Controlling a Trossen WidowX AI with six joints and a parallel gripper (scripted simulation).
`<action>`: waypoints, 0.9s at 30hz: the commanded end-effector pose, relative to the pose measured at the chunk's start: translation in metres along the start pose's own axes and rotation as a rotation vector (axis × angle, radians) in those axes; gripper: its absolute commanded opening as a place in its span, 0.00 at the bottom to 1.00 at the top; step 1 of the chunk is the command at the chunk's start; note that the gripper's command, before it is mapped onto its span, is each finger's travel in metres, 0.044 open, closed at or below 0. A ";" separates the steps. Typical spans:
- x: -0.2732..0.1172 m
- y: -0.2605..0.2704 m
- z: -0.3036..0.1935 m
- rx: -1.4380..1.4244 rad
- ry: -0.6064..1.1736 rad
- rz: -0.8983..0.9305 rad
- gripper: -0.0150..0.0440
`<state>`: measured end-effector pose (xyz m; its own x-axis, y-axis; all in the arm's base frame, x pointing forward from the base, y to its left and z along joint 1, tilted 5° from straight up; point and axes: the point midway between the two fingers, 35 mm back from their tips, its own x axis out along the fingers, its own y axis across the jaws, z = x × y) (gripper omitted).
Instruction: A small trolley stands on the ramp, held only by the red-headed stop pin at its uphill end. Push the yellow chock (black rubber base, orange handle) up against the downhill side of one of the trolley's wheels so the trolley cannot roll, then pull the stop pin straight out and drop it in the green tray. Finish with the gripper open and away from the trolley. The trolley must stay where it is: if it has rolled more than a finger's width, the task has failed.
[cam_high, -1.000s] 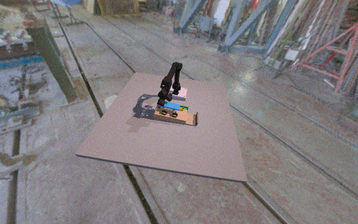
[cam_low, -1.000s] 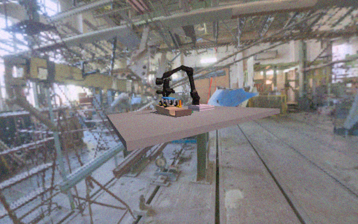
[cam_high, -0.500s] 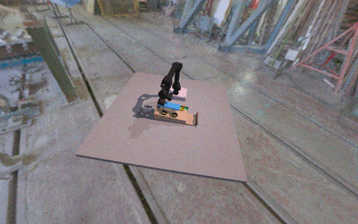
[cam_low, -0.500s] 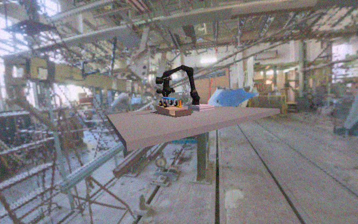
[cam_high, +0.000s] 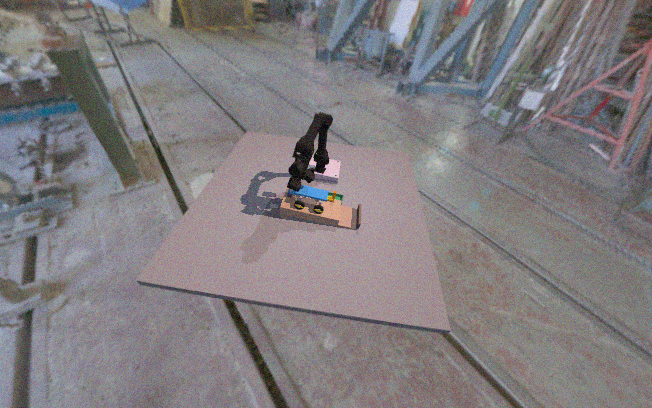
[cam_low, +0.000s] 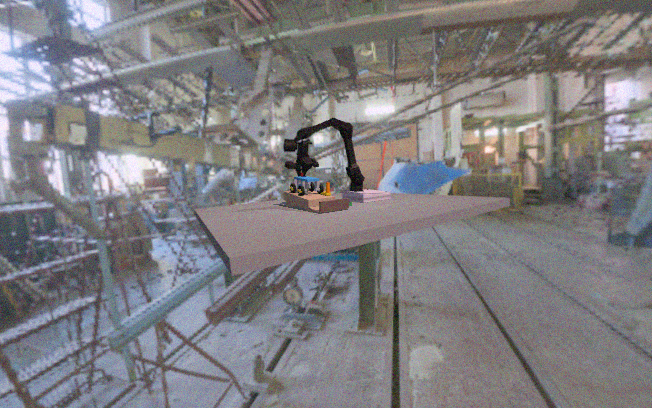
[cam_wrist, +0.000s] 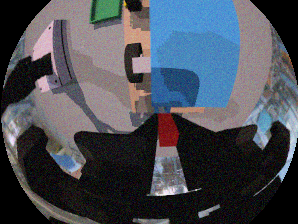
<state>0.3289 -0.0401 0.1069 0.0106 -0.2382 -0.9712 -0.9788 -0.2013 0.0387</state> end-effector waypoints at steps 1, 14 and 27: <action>-0.005 0.000 -0.001 0.005 0.005 -0.006 0.25; -0.011 0.000 -0.002 0.005 0.005 -0.006 0.25; -0.017 0.000 -0.003 0.005 0.005 -0.006 0.25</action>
<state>0.3287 -0.0382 0.1197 0.0103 -0.2363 -0.9716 -0.9787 -0.2014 0.0386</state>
